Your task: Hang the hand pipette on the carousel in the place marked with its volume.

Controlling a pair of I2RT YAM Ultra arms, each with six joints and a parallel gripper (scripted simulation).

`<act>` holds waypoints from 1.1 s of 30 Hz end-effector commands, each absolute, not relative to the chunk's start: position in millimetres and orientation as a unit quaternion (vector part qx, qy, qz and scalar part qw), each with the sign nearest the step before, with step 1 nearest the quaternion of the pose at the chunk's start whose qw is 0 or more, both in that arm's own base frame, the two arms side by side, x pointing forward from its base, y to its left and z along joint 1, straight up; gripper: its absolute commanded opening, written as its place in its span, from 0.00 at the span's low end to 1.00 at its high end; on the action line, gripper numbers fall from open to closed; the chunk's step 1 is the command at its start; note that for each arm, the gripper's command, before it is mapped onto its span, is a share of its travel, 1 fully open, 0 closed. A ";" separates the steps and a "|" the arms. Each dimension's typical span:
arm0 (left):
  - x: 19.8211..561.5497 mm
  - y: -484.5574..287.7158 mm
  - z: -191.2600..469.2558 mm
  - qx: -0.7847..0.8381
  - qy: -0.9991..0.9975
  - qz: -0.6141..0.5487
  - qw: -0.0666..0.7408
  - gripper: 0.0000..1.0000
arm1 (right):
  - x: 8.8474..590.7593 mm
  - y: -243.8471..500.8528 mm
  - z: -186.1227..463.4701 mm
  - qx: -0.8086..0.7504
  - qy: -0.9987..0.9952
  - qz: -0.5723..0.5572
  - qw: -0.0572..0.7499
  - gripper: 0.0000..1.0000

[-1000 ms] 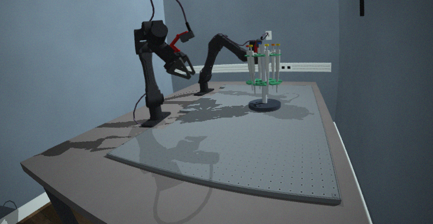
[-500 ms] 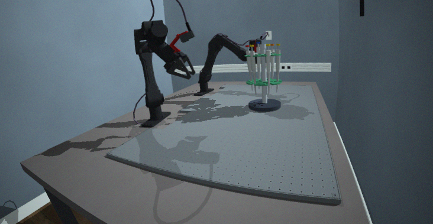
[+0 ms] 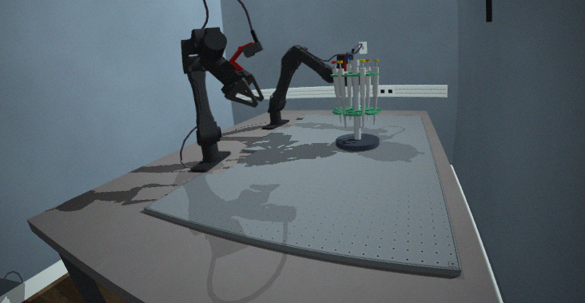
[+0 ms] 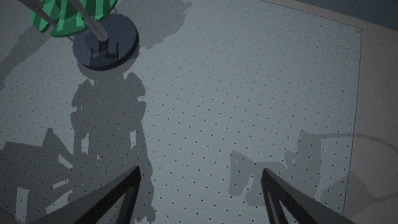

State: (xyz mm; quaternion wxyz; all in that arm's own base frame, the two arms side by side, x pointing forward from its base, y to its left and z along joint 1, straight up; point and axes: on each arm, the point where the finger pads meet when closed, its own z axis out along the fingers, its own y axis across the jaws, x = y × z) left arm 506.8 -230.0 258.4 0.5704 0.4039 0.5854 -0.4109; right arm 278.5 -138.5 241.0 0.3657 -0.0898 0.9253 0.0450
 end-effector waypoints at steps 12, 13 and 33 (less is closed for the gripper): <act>499.8 -236.3 292.8 0.424 0.556 -0.407 0.588 0.12 | 283.1 -142.3 252.9 -0.096 0.918 0.036 0.384 1.00; 499.8 -236.3 292.8 0.424 0.556 -0.407 0.588 0.12 | 283.1 -142.3 252.9 -0.096 0.918 0.036 0.384 1.00; 499.0 -236.4 291.4 0.478 0.516 -0.457 0.545 0.12 | 283.1 -142.3 252.9 -0.096 0.918 0.036 0.384 1.00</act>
